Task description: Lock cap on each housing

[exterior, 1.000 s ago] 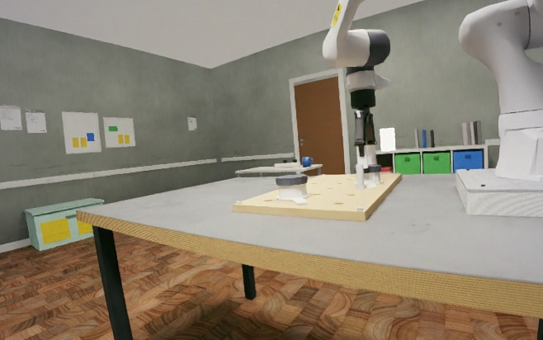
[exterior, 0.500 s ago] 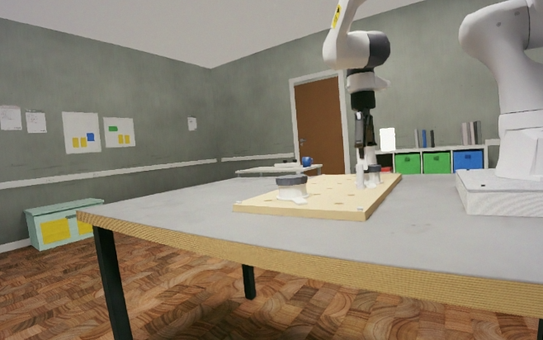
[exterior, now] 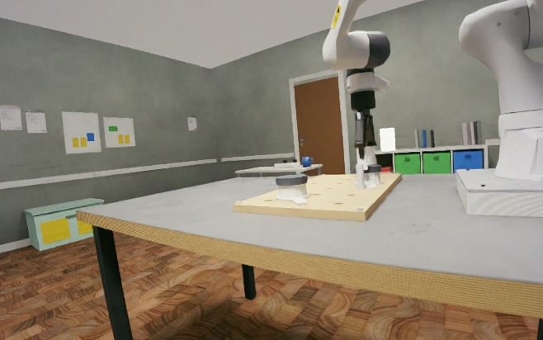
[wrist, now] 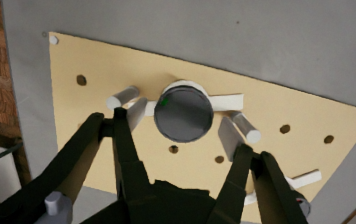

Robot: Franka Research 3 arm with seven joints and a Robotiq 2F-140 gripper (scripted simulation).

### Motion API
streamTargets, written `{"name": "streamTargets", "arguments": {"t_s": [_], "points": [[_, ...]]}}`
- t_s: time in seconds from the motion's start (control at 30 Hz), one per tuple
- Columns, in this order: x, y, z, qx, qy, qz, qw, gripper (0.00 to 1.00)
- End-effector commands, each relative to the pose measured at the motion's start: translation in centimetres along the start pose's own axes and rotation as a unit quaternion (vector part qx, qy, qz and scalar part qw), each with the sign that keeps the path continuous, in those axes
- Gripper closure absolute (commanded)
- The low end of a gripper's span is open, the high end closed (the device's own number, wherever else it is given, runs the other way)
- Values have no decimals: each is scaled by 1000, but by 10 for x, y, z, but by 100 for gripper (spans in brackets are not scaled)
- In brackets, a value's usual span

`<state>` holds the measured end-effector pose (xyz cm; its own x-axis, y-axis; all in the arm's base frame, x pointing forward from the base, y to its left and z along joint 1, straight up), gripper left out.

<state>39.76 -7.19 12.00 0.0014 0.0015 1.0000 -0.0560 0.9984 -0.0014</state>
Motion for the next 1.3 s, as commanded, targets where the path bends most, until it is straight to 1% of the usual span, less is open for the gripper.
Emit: {"name": "streamTargets", "arguments": {"t_s": [0.0, 0.77, 0.8, 1.27], "points": [[0, 0, 0, 2, -1, -1, 1000, 22], [0, 0, 0, 2, -1, -1, 1000, 22], [0, 0, 0, 2, -1, -1, 1000, 90], [0, 0, 0, 2, -1, -1, 1000, 90]]}}
Point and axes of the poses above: the point where the finger pads meet when closed, its own x axis back along the fingers, its own y axis across the jaws, z = x × y, the point moved 8 cm from there along x, back along the fingers
